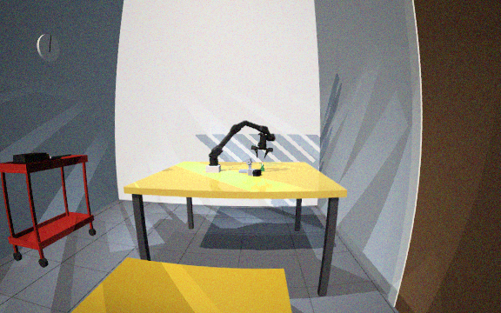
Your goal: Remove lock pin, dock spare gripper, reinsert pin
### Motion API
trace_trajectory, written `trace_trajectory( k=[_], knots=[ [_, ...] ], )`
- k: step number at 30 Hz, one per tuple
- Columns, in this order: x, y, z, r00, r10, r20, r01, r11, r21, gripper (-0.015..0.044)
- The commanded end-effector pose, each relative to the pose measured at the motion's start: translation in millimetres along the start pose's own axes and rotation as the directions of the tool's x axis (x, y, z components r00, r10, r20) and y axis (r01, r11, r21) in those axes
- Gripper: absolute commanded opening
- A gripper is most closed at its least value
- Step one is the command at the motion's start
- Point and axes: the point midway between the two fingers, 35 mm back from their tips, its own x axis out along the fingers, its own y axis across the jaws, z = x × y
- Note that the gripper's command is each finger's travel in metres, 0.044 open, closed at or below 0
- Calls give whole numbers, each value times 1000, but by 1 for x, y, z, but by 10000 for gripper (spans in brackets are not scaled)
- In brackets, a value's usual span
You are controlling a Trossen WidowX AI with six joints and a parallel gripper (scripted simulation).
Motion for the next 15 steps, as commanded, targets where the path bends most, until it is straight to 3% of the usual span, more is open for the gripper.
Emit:
trace_trajectory(
  k=[1, 4, 15],
  knots=[
    [-21, -2, -15, 999, -35, 6, 35, 999, -5, 253],
    [-59, -2, -48, 995, -102, 5, 102, 995, -12, 180],
    [-62, -3, -56, 993, -117, 3, 117, 993, -14, 180]
  ],
)
